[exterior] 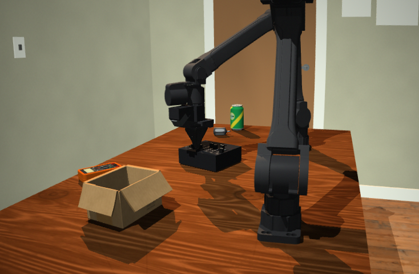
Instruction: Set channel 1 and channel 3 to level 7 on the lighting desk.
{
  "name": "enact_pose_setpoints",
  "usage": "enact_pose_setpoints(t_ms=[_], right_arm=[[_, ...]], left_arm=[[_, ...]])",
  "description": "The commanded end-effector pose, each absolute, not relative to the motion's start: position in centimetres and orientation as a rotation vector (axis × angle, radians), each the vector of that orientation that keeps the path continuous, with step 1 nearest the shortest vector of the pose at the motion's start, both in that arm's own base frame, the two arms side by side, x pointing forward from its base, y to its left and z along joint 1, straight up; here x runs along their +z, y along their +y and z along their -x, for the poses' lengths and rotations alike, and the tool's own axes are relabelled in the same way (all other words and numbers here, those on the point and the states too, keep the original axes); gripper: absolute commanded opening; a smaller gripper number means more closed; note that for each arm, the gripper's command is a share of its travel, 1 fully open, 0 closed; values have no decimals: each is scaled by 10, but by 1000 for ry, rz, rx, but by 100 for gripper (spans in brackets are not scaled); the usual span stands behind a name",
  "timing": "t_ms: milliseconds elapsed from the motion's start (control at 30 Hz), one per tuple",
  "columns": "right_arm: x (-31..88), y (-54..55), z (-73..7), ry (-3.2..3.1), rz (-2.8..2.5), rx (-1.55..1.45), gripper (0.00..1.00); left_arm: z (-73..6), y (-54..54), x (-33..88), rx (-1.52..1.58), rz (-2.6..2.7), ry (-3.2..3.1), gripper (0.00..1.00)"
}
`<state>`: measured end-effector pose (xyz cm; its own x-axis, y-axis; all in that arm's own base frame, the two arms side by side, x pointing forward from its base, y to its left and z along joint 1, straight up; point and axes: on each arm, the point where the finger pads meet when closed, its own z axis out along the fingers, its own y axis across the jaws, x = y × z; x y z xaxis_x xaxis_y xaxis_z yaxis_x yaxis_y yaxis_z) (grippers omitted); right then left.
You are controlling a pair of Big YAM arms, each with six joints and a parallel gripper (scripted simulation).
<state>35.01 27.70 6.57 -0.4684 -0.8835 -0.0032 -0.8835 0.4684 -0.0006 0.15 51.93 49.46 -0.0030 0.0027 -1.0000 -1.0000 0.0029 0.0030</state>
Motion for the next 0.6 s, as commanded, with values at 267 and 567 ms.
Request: enact_pose_setpoints(t_ms=[267,567], right_arm=[[75,267,-351,2672,1600,4,0],[75,262,-349,2671,1600,4,0]], left_arm=[[3,518,499,1216,1205,1184,100],[3,518,499,1216,1205,1184,100]])
